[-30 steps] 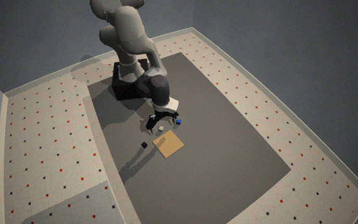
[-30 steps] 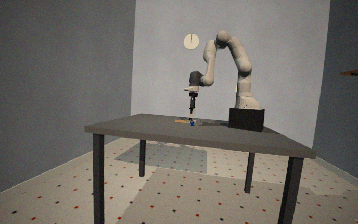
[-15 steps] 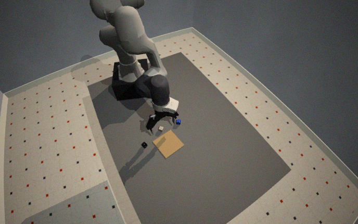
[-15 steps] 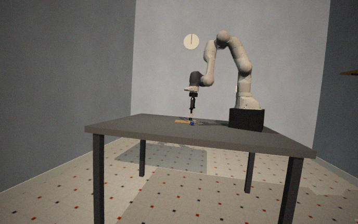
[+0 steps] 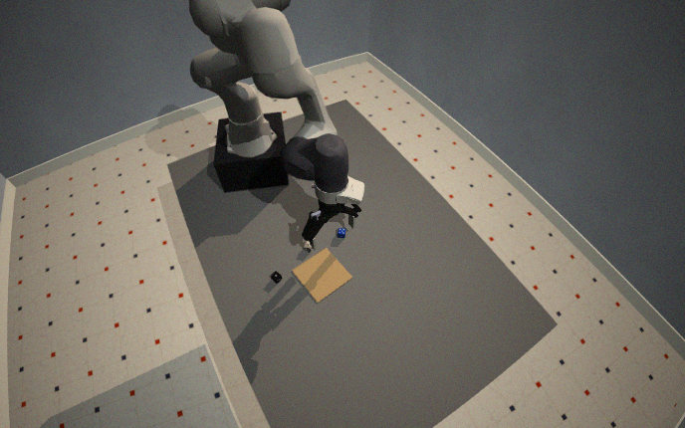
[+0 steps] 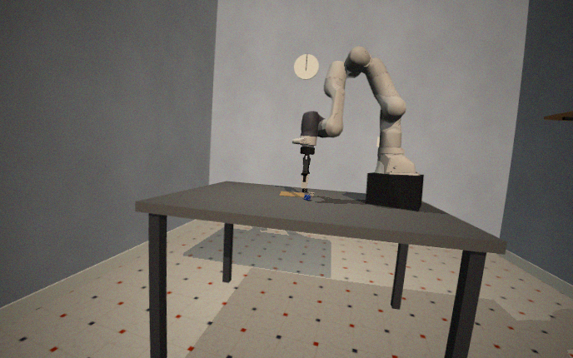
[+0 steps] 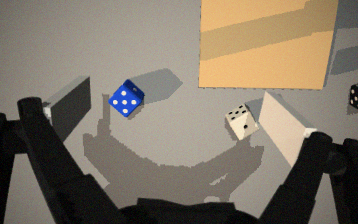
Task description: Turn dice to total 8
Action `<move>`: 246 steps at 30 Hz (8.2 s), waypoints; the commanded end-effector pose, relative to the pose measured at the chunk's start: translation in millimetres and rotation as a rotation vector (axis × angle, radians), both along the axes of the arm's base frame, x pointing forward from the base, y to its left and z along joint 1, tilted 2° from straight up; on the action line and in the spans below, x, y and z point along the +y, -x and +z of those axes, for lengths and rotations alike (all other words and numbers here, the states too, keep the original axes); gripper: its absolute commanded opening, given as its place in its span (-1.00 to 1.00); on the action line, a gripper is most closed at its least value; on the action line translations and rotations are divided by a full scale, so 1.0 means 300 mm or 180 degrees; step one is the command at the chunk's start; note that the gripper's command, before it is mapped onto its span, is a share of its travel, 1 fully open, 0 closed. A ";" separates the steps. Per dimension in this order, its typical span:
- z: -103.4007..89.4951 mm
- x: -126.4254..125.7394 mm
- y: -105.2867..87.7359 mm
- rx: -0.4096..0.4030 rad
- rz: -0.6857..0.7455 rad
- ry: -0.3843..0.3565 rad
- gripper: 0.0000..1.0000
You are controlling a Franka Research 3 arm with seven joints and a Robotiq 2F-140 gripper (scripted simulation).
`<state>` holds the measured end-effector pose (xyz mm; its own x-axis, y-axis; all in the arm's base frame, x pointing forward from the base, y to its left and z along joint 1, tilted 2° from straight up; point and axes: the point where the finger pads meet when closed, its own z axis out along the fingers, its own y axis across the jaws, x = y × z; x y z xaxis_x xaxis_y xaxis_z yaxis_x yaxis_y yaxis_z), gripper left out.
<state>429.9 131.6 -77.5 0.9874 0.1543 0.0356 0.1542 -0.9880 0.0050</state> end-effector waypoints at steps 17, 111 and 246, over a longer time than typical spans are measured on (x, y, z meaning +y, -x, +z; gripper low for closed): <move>-0.006 0.178 0.009 0.0009 -0.0180 0.0025 1.00; 0.276 -0.227 0.083 0.0000 -0.2617 -0.0059 1.00; 0.158 -0.263 0.087 -0.0028 -0.7816 -0.0256 1.00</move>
